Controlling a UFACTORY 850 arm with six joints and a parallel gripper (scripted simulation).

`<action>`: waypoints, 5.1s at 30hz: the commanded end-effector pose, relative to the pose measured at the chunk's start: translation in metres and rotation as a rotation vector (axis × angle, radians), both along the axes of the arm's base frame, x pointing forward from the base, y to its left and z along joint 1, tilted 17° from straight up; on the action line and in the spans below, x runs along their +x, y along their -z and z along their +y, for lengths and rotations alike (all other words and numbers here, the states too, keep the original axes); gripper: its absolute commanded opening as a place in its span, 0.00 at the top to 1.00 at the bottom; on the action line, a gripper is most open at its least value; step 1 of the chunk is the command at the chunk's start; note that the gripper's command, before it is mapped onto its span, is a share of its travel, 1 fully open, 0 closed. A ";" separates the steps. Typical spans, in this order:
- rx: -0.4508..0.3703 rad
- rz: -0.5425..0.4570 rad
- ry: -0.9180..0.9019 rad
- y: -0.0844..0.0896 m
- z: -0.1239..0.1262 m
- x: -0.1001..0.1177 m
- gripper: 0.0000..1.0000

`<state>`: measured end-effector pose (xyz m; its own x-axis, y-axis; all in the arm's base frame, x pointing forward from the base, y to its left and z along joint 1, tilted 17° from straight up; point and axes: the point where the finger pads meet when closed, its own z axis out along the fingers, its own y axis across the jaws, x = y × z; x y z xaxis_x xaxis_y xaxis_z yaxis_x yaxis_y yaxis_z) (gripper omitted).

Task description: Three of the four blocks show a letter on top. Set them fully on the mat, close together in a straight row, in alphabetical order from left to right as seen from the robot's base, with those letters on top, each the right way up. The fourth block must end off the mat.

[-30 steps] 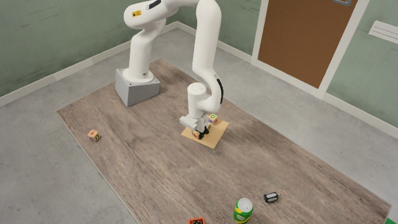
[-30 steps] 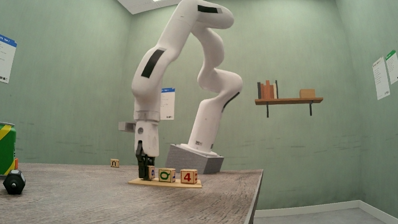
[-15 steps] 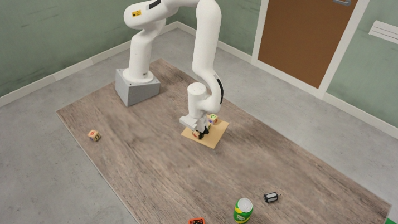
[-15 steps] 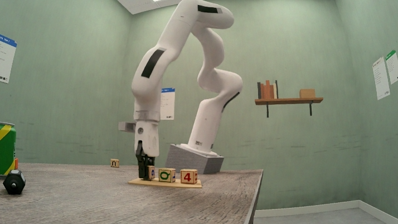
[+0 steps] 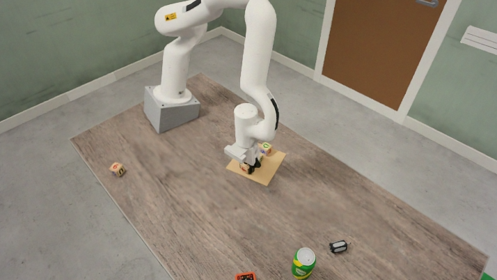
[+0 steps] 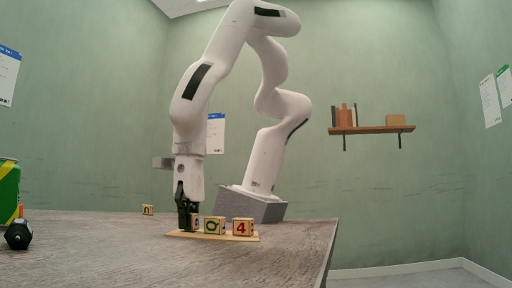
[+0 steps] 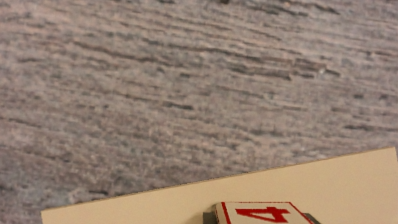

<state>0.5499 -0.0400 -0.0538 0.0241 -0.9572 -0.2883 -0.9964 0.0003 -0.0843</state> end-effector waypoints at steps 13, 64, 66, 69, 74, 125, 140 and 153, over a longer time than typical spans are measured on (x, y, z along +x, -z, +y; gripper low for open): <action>-0.001 -0.002 0.000 0.002 0.000 0.001 0.59; -0.001 -0.002 0.000 0.003 0.001 0.001 0.46; -0.001 -0.002 0.000 0.003 0.001 0.001 0.46; -0.001 -0.002 0.000 0.003 0.001 0.001 0.42; -0.001 -0.002 0.000 0.003 0.001 0.001 0.38; -0.001 -0.002 0.000 -0.083 -0.025 -0.006 0.00; -0.001 -0.002 0.000 -0.086 -0.026 -0.006 0.00; -0.001 -0.002 0.000 -0.125 -0.038 -0.009 0.00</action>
<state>0.5409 -0.0758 0.0628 0.0249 -0.9575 -0.2874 -0.9961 0.0004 -0.0877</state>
